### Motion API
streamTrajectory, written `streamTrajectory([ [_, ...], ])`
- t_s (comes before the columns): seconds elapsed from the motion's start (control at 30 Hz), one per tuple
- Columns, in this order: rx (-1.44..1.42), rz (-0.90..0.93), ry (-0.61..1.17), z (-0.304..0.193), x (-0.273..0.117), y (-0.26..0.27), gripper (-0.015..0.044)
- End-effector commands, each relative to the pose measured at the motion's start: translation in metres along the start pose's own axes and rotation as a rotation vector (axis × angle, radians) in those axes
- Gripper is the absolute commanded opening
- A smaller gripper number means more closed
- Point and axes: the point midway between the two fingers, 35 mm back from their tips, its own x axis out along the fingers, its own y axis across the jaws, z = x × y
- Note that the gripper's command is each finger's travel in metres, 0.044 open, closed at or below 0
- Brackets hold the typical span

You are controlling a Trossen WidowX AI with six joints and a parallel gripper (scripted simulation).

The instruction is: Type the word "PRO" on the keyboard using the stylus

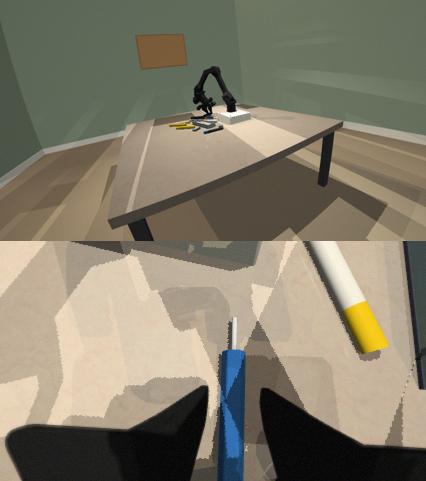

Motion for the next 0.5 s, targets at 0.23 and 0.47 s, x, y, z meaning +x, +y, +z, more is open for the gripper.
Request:
streamTrajectory([
  [0.23,0.0,-0.002,-0.015,-0.0011,0.0097,0.0,0.015],
  [0.47,0.0,-0.002,-0.015,-0.0028,0.013,0.0,0.015],
])
